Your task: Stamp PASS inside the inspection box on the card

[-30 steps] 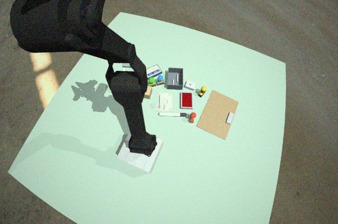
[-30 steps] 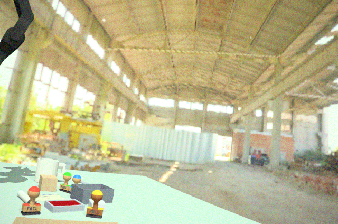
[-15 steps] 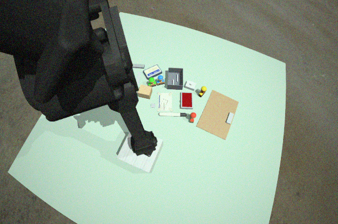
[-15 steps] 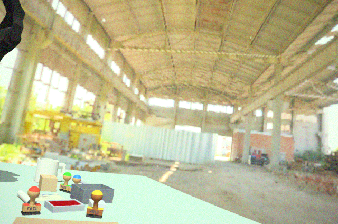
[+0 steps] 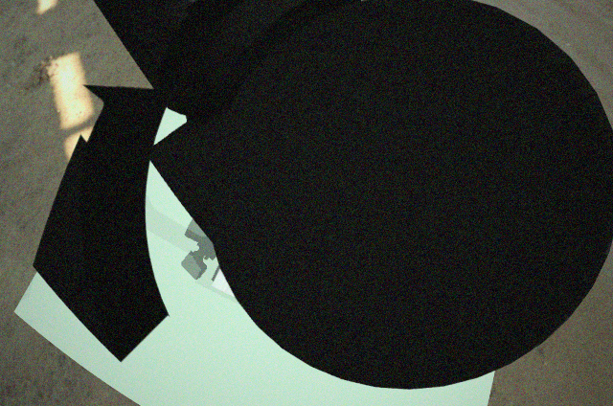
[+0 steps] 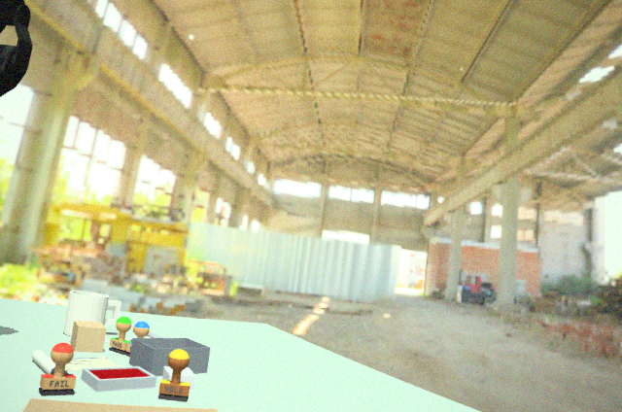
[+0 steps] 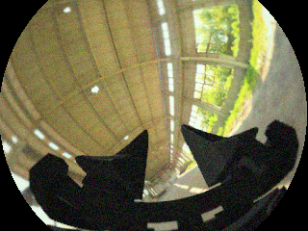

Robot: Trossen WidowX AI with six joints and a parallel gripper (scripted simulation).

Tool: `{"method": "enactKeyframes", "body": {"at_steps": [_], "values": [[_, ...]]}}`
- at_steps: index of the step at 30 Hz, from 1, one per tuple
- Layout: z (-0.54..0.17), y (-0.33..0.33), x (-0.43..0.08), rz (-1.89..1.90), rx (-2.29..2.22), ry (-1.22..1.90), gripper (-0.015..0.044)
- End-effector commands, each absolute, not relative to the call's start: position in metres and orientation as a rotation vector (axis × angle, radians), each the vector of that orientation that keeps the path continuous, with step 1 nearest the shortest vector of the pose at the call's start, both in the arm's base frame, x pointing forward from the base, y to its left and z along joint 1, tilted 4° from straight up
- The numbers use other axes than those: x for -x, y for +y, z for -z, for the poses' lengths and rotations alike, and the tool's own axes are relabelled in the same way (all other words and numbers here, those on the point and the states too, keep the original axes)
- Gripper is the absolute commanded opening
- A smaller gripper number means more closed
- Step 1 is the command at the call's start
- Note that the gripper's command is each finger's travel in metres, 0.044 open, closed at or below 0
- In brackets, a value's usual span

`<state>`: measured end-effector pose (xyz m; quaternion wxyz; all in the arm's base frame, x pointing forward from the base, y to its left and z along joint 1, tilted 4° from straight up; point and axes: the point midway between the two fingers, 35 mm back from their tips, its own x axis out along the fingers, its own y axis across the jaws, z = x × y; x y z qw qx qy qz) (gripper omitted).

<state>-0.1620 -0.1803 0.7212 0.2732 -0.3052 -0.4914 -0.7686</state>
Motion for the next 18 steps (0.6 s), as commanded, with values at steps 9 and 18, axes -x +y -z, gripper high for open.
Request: {"method": "enactKeyframes", "body": {"at_steps": [9, 18], "values": [[-0.662, -0.318, 0.085, 1.848, 0.323, -1.088, 0.0229], [-0.603, -0.387, -0.019, 1.634, 0.03, -0.839, 0.0229]]}}
